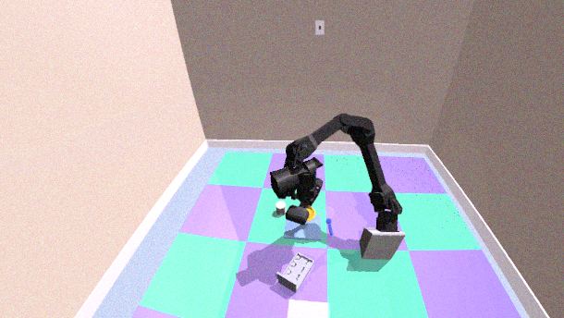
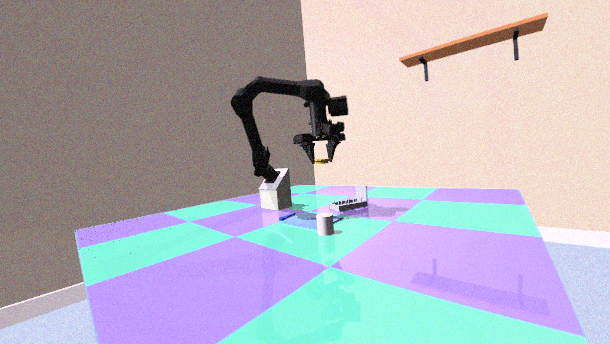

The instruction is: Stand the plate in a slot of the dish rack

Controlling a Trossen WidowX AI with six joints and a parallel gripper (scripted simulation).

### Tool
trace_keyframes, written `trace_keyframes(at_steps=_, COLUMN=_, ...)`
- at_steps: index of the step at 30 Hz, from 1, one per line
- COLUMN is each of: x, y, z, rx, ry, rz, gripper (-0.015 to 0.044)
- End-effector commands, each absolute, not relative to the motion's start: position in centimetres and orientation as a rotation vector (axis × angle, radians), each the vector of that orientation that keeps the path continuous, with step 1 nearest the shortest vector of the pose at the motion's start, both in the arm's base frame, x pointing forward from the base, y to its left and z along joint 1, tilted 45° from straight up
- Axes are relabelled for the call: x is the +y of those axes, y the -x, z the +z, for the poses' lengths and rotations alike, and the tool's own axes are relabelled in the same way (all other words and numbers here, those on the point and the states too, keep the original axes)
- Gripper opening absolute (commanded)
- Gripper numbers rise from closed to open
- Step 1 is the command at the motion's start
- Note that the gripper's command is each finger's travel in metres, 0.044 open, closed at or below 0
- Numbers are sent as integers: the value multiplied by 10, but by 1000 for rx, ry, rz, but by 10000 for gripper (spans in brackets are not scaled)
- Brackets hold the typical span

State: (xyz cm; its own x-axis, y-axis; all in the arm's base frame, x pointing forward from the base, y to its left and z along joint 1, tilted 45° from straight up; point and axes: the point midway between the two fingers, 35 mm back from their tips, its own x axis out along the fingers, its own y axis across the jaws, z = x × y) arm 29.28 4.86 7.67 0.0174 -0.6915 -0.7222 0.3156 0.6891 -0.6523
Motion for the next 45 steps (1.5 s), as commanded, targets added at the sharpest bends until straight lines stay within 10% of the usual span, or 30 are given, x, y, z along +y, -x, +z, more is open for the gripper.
trace_keyframes(at_steps=1, x=67, y=-265, z=54, rx=1285, ry=249, rz=-896, gripper=0)
trace_keyframes(at_steps=45, x=32, y=-252, z=-32, rx=1779, ry=193, rz=-103, gripper=0)
